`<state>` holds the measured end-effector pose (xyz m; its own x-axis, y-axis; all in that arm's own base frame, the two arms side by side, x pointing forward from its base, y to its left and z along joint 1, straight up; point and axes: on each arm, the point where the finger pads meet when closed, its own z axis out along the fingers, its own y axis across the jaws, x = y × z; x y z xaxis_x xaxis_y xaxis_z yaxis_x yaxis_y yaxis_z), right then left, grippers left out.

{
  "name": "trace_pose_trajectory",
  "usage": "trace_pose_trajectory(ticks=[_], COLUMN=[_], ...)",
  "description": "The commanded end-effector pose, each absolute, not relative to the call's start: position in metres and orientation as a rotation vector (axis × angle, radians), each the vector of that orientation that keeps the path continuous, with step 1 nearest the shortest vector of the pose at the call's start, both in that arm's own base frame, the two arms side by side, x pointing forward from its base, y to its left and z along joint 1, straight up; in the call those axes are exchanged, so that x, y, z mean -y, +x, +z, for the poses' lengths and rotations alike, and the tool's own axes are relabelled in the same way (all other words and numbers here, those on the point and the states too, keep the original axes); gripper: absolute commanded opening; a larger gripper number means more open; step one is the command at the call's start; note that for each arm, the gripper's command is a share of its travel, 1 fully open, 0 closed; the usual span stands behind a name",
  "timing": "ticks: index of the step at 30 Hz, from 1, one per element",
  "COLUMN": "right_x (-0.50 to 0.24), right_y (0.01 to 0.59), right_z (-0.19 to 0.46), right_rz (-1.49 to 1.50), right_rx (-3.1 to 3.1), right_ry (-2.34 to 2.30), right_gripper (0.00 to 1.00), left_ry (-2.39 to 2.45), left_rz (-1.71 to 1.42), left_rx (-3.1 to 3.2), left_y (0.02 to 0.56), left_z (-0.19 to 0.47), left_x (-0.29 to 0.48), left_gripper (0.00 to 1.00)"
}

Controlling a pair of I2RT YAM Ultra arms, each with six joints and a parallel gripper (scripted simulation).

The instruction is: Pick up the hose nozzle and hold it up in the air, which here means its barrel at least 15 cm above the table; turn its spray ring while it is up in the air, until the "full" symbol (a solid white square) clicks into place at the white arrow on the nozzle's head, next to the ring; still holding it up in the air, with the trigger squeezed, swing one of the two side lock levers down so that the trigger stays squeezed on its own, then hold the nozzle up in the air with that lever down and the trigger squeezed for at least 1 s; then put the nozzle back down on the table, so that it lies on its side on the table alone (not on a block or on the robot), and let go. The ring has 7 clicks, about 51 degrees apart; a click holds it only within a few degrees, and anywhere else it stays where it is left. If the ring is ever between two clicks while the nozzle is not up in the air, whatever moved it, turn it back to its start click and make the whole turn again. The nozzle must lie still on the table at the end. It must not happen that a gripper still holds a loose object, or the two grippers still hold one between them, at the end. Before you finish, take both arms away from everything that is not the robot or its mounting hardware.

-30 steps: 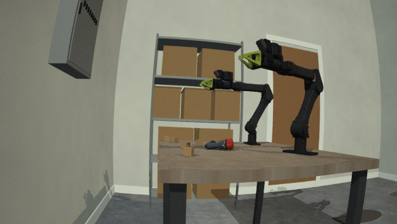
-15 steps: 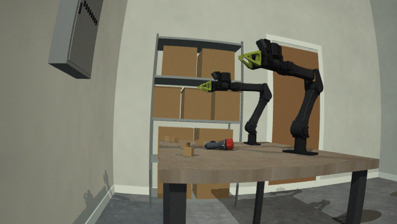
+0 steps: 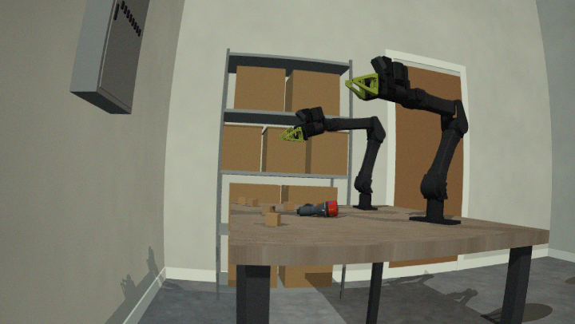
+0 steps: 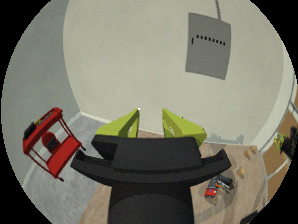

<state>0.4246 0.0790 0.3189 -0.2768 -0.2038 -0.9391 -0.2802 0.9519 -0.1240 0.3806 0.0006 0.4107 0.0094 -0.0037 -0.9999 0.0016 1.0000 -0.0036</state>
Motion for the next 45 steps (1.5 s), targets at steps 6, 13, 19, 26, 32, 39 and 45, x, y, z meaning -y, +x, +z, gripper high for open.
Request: trace_pose_trajectory(ticks=[6,13,19,26,32,39,45], right_x=[-0.117,-0.151,-0.170,-0.202,-0.228,-0.247,-0.270], right_y=[0.429,0.427,0.423,0.411,0.395,0.381,0.356], right_z=[0.286,0.248,0.226,0.187,0.156,0.131,0.100], right_rz=[0.122,0.174,0.207,0.272,0.333,0.384,0.464], right_rx=[-1.974,-2.061,-2.104,-2.169,-2.212,-2.238,-2.265], right_ry=[-0.549,-0.725,-0.829,-1.016,-1.184,-1.316,-1.498], right_gripper=[0.77,0.77,0.77,0.77,0.77,0.77,0.77], left_ry=[-0.008,-0.008,-0.008,-0.008,-0.008,-0.008,-0.008], left_rz=[0.004,0.004,0.004,0.004,0.004,0.004,0.004], left_rx=[-1.551,-1.551,-1.551,-1.551,-1.551,-1.551,-1.551], left_y=[0.383,0.383,0.383,0.383,0.383,0.383,0.383], left_z=[0.413,0.413,0.413,0.413,0.413,0.413,0.413], left_x=[-0.005,-0.005,-0.005,-0.005,-0.005,-0.005,-0.005], left_gripper=[0.37,0.37,0.37,0.37,0.37,0.37,0.37])
